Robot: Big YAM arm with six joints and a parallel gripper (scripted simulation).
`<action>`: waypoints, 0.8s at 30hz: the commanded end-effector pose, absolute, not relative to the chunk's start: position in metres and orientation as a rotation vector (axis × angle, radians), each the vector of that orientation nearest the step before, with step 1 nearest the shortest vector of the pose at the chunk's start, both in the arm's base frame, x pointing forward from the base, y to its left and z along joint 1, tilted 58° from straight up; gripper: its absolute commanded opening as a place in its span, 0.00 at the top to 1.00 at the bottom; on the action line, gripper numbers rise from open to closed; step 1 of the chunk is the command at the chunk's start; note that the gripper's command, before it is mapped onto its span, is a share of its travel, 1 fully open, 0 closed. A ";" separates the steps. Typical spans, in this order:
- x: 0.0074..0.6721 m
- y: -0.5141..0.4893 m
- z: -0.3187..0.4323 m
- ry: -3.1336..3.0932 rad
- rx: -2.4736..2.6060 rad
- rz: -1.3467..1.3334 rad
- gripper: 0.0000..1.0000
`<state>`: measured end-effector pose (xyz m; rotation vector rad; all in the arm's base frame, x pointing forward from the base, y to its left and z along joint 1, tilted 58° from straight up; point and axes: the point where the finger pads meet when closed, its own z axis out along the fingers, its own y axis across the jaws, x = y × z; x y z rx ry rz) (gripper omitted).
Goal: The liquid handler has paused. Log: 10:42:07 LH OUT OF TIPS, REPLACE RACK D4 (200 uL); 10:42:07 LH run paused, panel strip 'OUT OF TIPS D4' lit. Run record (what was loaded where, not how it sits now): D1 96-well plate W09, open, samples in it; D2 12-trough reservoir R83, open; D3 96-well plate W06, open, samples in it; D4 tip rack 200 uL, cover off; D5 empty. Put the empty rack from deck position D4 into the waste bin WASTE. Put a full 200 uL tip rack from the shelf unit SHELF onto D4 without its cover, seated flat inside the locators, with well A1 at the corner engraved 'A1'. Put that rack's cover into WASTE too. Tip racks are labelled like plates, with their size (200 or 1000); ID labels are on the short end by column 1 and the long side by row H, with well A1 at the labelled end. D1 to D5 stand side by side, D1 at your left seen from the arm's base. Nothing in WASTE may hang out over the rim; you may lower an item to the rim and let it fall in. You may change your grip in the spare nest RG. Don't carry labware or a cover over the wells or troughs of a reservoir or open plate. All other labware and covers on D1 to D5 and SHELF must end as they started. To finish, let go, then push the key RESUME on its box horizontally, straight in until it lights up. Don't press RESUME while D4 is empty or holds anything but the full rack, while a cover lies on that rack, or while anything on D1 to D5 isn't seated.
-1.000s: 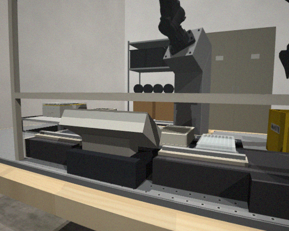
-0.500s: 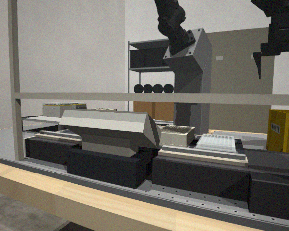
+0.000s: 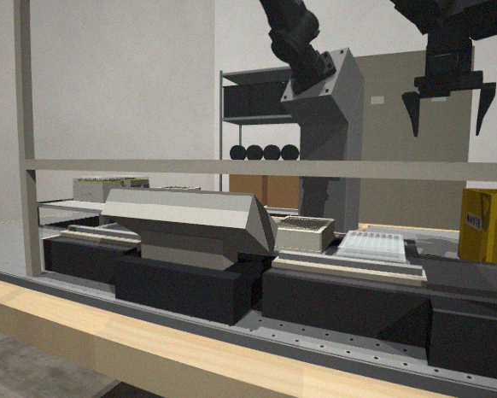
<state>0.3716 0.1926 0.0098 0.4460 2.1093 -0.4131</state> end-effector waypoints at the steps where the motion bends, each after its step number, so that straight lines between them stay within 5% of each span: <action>1: 0.372 0.177 0.021 2.093 0.481 -0.386 0.00; 24: 0.340 0.100 0.045 2.028 0.662 -0.281 0.00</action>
